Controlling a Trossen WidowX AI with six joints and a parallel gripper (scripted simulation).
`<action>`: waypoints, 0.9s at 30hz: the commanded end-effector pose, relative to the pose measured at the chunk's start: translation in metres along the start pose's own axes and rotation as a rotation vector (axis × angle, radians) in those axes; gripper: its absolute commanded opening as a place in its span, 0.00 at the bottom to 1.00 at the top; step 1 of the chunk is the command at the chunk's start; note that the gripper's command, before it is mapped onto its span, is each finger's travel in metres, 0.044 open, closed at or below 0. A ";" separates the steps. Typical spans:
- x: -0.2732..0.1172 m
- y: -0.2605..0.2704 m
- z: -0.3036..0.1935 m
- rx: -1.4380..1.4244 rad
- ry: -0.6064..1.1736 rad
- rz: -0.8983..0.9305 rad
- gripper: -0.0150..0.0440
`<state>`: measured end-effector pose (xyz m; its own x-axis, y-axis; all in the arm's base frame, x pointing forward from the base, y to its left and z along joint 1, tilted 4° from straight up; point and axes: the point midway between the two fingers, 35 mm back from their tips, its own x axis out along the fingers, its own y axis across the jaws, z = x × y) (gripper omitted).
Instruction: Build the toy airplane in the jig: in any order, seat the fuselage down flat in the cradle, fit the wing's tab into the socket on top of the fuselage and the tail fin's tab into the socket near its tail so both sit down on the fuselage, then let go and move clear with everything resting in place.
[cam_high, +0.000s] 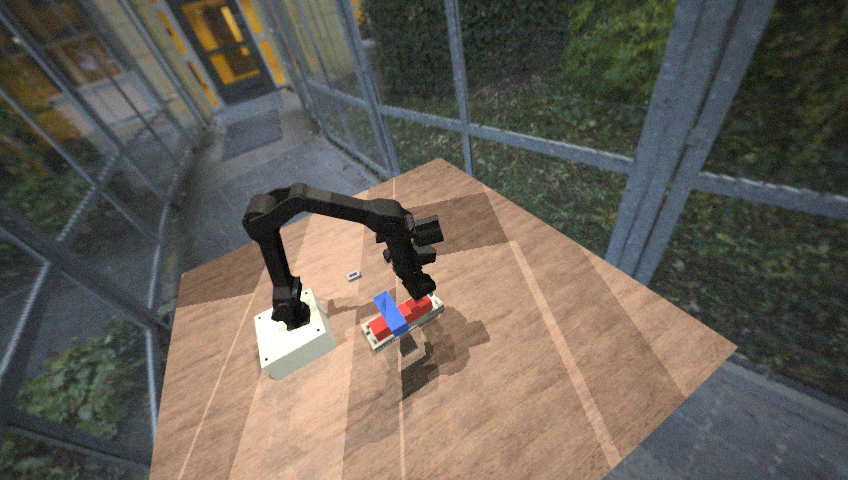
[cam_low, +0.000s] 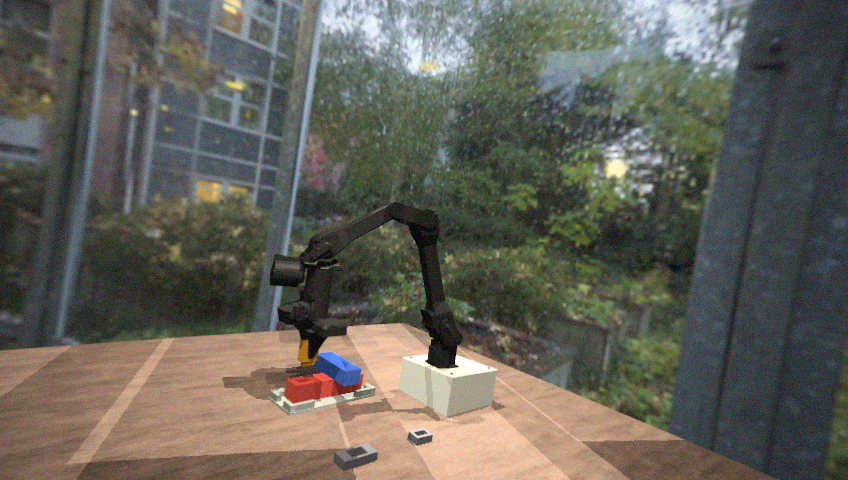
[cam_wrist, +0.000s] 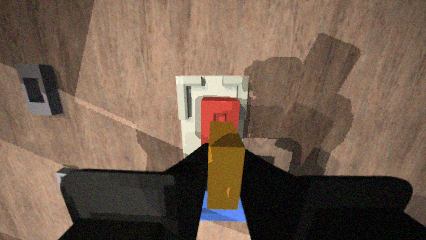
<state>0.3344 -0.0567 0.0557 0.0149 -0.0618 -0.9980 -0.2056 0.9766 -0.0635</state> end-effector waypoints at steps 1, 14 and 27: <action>-0.001 -0.001 0.002 -0.005 -0.006 -0.005 0.36; -0.001 -0.001 0.002 -0.005 -0.006 -0.005 0.36; 0.010 -0.003 0.004 -0.005 -0.006 -0.005 0.36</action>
<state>0.3396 -0.0585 0.0501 0.0247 -0.0633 -0.9977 -0.2050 0.9765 -0.0671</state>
